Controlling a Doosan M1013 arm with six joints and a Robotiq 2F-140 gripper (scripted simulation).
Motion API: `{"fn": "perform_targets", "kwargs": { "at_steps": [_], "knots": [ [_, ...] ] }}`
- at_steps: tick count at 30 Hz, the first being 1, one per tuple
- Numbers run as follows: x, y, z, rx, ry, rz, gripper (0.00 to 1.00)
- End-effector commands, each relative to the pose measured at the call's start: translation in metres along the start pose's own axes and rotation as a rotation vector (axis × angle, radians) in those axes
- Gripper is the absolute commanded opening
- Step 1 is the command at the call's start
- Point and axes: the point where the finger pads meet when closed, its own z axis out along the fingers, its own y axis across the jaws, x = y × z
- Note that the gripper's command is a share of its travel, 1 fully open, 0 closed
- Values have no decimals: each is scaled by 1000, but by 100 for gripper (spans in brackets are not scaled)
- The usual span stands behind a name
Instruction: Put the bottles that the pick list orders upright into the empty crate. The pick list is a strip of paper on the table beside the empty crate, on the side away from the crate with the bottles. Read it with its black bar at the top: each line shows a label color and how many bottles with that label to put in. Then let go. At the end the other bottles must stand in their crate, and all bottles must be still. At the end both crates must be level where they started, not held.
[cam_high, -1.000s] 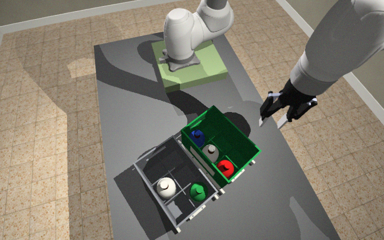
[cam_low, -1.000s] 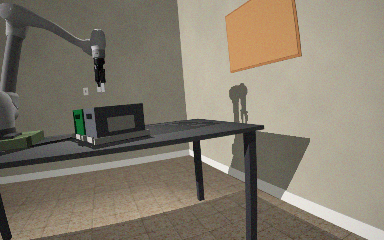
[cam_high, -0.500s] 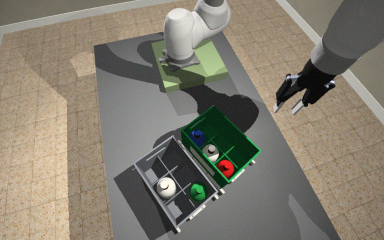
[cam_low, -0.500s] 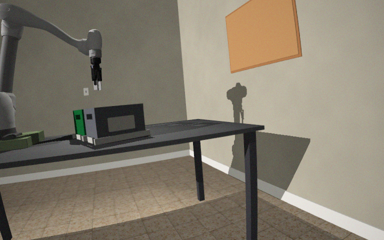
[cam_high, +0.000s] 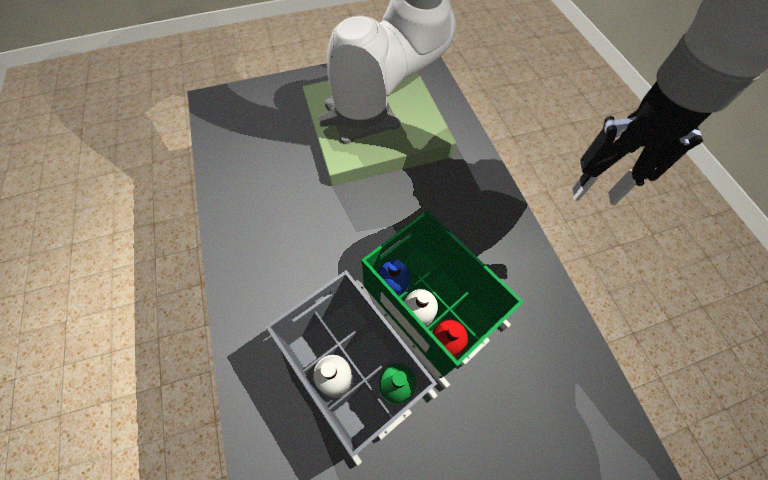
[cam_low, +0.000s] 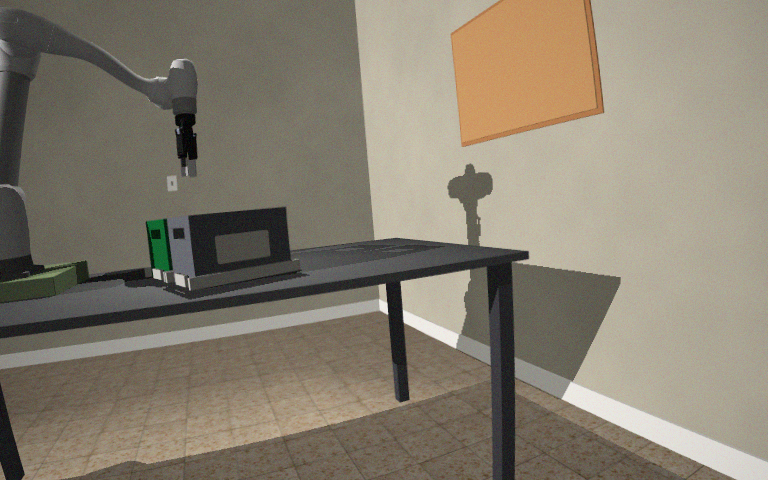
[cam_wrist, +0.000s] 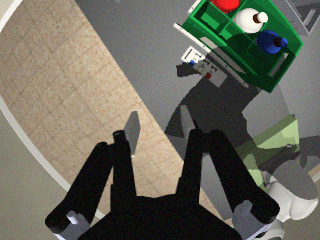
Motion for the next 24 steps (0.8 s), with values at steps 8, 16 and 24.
{"fn": "perform_targets", "kwargs": {
  "at_steps": [8,16,24],
  "knots": [
    [-27,-25,-12,0,0,0,38],
    [-51,-47,-23,0,0,0,38],
    [-51,-47,-23,0,0,0,38]
  ]
}}
